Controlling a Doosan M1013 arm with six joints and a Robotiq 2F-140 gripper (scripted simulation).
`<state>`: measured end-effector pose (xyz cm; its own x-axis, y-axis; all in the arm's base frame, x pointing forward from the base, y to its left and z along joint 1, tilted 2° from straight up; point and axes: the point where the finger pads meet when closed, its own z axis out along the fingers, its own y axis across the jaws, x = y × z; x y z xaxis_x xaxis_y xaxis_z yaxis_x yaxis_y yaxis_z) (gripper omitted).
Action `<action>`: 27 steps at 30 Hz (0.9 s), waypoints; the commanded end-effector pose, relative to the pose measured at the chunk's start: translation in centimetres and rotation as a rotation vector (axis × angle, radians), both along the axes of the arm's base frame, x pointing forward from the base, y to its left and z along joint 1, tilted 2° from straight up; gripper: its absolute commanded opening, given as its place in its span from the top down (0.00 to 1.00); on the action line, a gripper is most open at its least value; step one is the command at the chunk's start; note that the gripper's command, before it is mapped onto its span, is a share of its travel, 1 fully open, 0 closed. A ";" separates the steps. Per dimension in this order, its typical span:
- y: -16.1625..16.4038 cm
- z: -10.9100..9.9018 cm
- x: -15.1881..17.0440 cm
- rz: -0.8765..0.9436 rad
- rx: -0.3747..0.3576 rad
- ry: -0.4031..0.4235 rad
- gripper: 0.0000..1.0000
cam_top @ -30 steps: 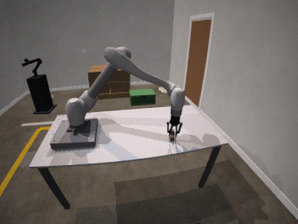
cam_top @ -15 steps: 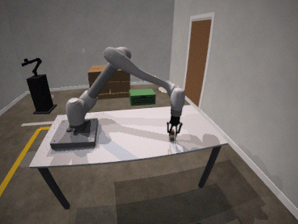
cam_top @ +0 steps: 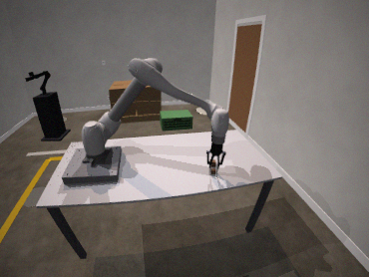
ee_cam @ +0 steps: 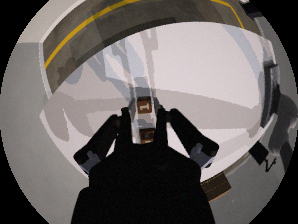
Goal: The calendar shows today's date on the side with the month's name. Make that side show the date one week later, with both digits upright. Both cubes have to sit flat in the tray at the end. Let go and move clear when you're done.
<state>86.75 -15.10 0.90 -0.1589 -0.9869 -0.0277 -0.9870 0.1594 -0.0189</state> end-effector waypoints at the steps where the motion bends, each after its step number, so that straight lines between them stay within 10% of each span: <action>1: 0.0 0.0 0.0 0.000 0.000 0.000 0.65; 27: 0.0 0.0 0.0 0.000 0.000 0.000 0.76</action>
<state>86.76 -15.10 0.91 -0.1589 -0.9869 -0.0277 -0.9870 0.1594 -0.0191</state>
